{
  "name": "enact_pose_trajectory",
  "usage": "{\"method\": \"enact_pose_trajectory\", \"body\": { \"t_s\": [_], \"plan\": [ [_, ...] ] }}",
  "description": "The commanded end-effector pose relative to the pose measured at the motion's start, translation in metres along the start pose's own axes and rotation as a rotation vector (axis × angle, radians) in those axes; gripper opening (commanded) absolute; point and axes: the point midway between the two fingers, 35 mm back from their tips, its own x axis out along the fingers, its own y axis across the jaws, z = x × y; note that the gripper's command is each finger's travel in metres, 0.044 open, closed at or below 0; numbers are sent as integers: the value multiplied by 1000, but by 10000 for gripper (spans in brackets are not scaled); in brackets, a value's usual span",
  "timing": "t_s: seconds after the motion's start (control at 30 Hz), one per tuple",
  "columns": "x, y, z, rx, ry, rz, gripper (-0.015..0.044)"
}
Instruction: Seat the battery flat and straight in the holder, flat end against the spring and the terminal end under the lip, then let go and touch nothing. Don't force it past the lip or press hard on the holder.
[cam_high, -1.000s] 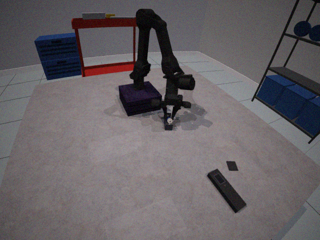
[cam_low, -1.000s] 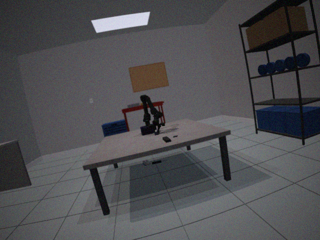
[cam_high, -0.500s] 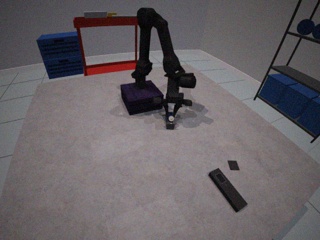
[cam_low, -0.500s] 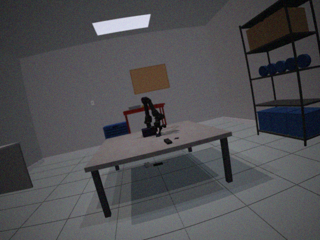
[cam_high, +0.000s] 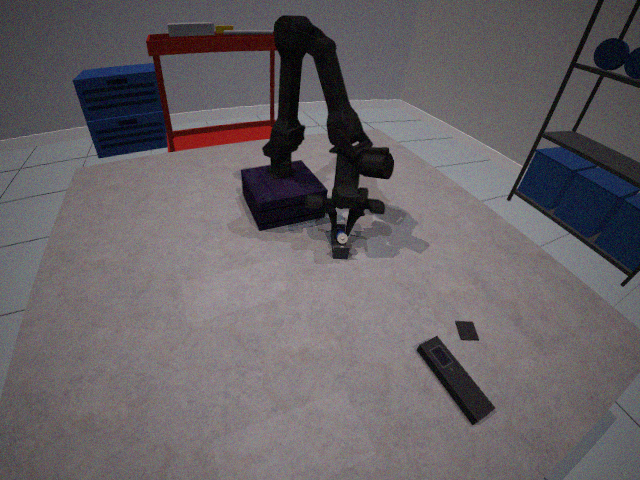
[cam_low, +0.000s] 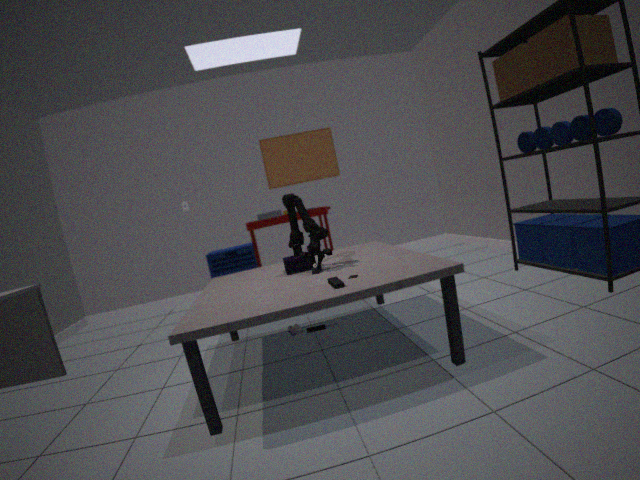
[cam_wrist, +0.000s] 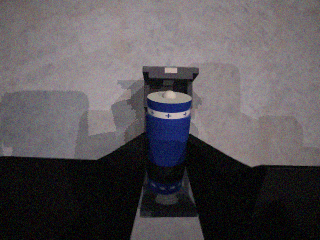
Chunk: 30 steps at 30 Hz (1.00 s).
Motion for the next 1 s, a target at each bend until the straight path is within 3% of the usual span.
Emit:
{"method": "enact_pose_trajectory", "body": {
  "t_s": [0.0,0.97],
  "plan": [
    [3,0,-3,-28,35,-4,88],
    [11,0,1,-41,273,-27,88]
  ]
}}
